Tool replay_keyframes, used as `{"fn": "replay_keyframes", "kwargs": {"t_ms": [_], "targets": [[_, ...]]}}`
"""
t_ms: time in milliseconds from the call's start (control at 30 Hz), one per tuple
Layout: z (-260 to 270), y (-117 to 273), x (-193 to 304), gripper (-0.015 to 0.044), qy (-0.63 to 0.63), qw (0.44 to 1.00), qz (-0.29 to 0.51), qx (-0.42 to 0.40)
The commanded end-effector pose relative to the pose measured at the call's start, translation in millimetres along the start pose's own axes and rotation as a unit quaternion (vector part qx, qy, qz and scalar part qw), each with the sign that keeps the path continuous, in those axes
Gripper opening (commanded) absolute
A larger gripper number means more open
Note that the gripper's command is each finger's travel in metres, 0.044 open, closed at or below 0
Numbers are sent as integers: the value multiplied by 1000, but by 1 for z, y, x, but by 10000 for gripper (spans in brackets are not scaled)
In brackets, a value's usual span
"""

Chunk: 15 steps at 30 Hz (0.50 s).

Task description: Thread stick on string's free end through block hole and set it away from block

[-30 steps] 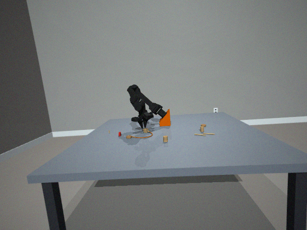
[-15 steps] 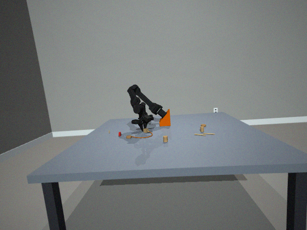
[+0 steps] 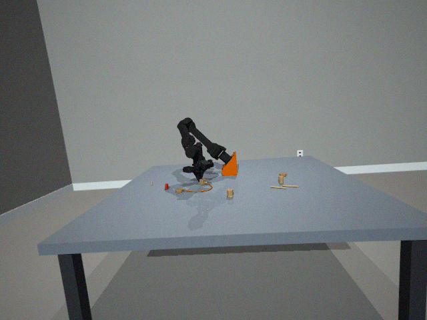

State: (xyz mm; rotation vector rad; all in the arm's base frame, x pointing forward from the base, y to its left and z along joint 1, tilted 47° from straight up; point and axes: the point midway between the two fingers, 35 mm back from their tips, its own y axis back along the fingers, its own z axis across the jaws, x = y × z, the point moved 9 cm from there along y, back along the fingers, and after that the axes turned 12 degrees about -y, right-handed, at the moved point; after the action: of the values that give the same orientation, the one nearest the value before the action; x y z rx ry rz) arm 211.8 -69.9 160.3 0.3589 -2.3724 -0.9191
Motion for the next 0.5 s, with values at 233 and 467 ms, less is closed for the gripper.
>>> {"fn": "replay_keyframes", "kwargs": {"t_ms": [233,467], "targets": [[-3,-3,11,0,1,999,-46,-12],[-4,-3,15,0,1,999,-46,-13]]}}
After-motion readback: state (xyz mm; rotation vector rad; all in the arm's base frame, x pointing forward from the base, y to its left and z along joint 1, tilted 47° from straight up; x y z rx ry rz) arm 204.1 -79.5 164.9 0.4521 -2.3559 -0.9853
